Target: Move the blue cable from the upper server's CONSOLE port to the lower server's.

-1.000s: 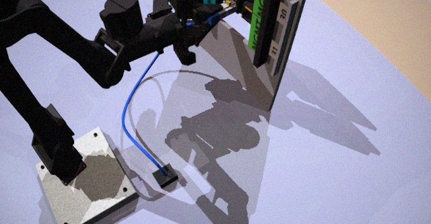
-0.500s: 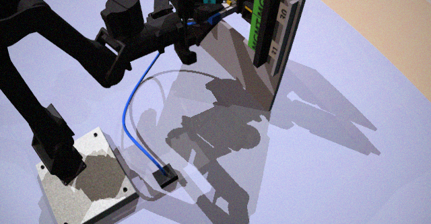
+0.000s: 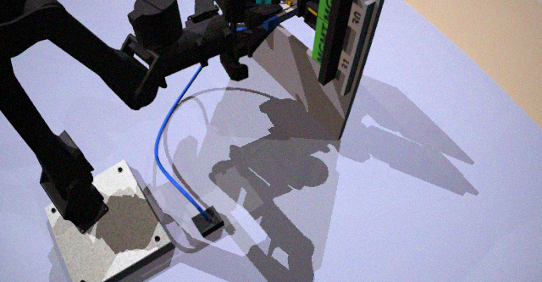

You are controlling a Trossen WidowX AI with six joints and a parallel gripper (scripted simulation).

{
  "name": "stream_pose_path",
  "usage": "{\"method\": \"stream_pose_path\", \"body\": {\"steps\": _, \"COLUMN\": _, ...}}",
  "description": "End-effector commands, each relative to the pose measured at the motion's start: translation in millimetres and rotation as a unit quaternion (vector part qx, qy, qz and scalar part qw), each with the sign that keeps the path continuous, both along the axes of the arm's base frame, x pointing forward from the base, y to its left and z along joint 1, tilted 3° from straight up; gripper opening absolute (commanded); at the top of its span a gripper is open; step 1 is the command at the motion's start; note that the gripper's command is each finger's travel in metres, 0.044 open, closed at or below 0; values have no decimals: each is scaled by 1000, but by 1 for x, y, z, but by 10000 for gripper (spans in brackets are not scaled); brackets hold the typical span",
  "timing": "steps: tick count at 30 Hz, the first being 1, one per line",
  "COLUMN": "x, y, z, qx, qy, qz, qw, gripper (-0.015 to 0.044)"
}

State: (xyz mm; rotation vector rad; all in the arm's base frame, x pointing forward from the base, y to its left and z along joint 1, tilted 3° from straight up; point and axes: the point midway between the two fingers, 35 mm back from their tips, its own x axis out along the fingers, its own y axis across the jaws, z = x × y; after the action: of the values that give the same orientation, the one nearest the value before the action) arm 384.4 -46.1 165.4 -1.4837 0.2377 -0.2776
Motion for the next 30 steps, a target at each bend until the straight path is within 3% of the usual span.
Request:
{"method": "stream_pose_path", "body": {"steps": 1, "x": 2, "y": 1, "z": 3, "qx": 0, "qy": -6, "qz": 2, "qw": 1000, "gripper": 0}}
{"method": "stream_pose_path", "body": {"steps": 30, "x": 6, "y": 0, "z": 4, "qx": 0, "qy": -7, "qz": 3, "qw": 1000, "gripper": 0}}
